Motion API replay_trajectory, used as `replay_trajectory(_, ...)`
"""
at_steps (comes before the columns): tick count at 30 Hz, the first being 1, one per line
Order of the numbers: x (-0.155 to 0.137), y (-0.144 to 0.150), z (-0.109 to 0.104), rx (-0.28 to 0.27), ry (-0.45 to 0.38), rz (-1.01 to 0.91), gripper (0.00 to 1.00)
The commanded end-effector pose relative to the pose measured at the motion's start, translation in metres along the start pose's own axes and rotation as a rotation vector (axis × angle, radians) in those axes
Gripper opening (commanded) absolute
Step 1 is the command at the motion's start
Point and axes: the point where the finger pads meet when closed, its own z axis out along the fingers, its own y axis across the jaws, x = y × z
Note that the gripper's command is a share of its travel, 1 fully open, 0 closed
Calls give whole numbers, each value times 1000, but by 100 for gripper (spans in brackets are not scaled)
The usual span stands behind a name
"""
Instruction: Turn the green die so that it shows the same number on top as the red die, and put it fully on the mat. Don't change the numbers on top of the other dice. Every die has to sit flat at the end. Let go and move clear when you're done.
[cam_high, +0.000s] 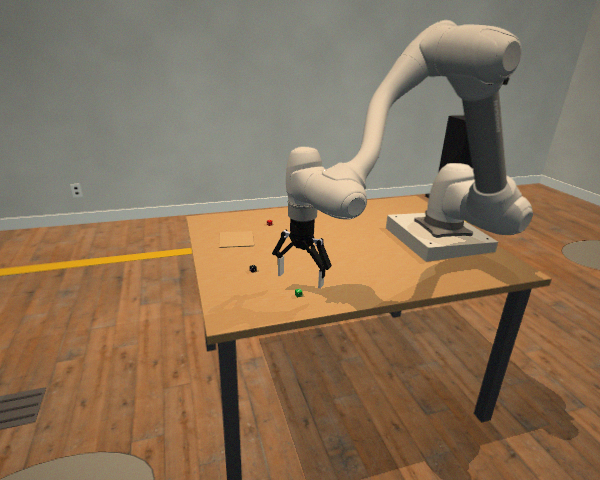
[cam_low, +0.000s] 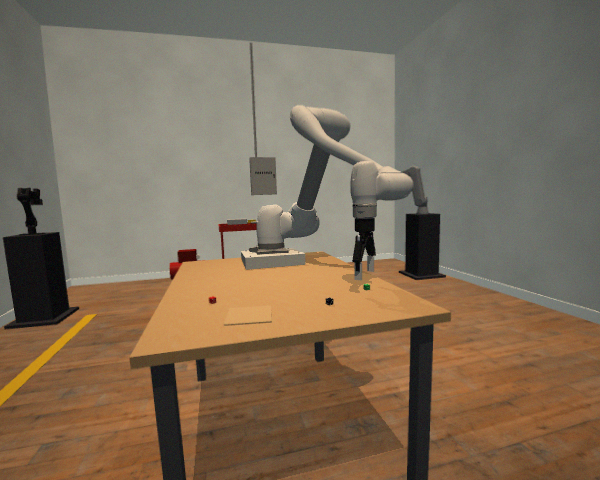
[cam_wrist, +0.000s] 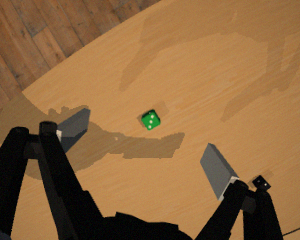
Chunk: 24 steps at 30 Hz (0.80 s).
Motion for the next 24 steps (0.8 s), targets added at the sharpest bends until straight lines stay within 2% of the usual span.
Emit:
replay_trajectory(1,0,0,-1,0,0,0,100)
replay_trajectory(7,0,0,-19,0,0,0,100)
replay_trajectory(14,0,0,-69,0,0,0,100)
replay_trajectory(16,0,0,-69,0,0,0,100)
replay_trajectory(20,0,0,-90,0,0,0,100)
replay_trajectory(24,0,0,-97,0,0,0,100)
